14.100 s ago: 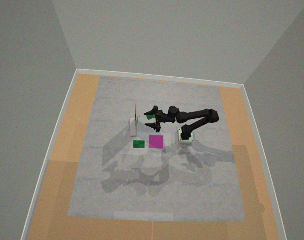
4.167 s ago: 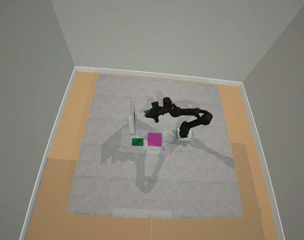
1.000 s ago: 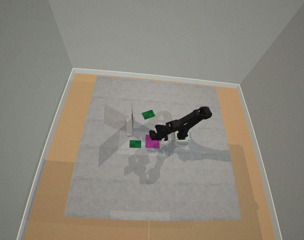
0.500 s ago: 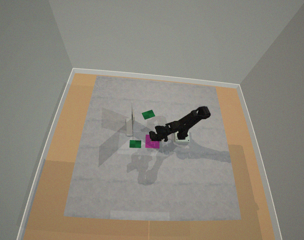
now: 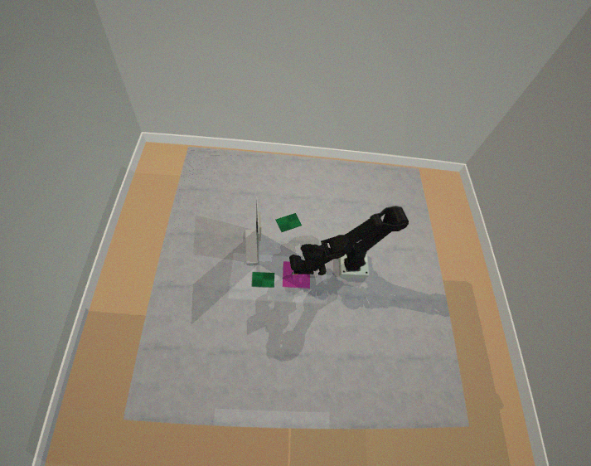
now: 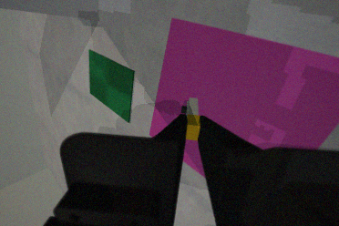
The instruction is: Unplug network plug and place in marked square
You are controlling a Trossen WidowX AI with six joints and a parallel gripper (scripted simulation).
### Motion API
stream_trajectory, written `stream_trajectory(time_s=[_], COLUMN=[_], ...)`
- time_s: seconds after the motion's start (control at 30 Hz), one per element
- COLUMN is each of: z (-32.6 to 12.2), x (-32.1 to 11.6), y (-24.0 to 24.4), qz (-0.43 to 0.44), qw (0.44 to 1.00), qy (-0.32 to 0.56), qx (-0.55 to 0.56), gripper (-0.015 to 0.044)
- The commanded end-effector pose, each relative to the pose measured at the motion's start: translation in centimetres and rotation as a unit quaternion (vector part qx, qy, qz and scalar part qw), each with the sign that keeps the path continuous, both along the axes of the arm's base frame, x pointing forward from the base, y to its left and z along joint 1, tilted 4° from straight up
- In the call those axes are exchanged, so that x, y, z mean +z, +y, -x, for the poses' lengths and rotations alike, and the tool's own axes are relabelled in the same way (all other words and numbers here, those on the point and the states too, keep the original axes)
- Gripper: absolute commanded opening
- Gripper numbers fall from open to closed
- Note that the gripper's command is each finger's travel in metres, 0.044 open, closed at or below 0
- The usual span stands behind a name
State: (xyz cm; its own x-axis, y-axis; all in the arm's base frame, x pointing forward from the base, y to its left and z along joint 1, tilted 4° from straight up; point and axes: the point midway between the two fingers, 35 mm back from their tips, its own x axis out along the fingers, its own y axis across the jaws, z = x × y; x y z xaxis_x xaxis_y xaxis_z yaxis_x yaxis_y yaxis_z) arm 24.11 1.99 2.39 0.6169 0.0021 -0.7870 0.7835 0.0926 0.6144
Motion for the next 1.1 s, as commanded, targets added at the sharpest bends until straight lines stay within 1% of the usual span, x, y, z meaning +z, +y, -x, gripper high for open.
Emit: stream_trajectory(time_s=[0.0, 1.07], z=[-0.02, -0.56], x=[-0.27, -0.25], y=[-0.02, -0.16], qz=[0.001, 0.0], qw=[1.0, 1.0], qy=[0.005, 0.0], qx=[0.002, 0.0], gripper=[0.0, 0.0])
